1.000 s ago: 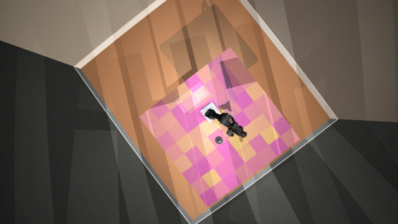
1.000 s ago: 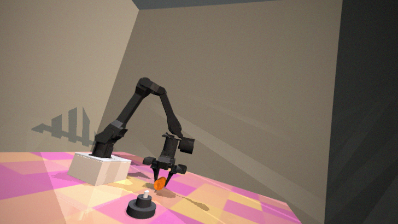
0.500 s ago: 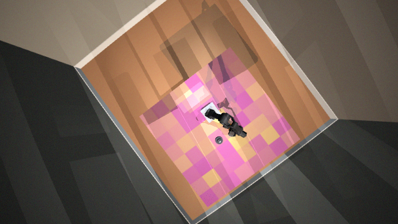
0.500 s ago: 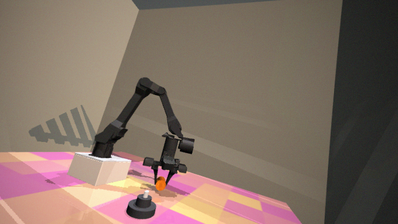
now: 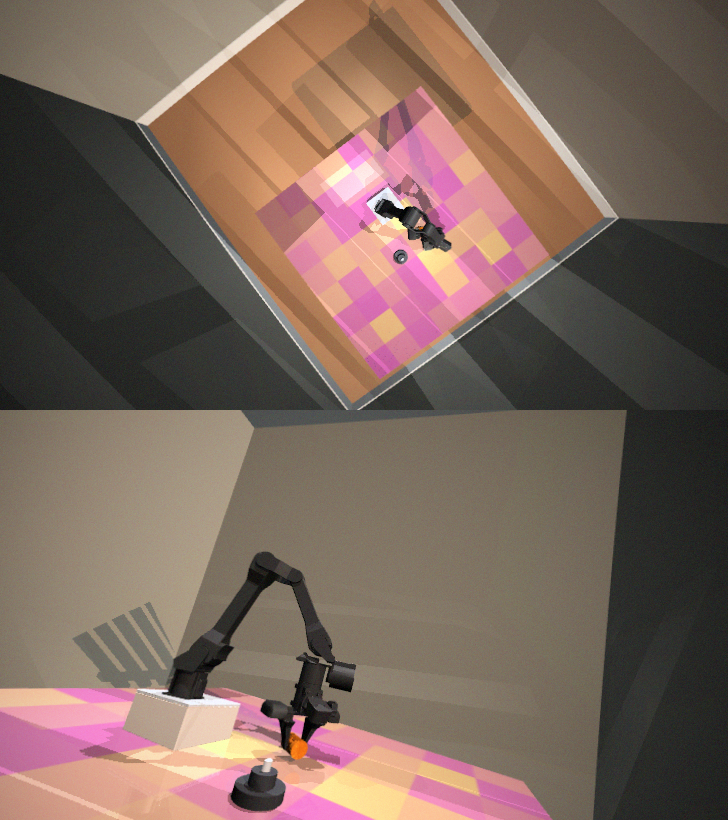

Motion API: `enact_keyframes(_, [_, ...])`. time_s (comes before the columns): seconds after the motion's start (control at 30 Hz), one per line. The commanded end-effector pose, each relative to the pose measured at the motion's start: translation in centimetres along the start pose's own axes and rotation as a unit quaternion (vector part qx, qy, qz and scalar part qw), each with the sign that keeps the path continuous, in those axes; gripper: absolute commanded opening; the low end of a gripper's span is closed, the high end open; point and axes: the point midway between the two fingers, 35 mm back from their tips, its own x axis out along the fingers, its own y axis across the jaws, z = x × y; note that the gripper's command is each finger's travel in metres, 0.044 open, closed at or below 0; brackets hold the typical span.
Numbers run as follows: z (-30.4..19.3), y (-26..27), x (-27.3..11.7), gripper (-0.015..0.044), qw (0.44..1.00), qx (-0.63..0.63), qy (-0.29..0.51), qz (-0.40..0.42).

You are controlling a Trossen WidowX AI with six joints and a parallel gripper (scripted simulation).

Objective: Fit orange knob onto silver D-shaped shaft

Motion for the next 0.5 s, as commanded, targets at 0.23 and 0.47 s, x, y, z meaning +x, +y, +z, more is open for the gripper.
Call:
enact_keyframes(0.23, [0.04, 0.01, -0.06, 0.0179, 0.994, -0.110, -0.001, 0.000])
enact_keyframes(0.47, [0.04, 0.01, -0.06, 0.0179, 0.973, -0.230, -0.001, 0.000])
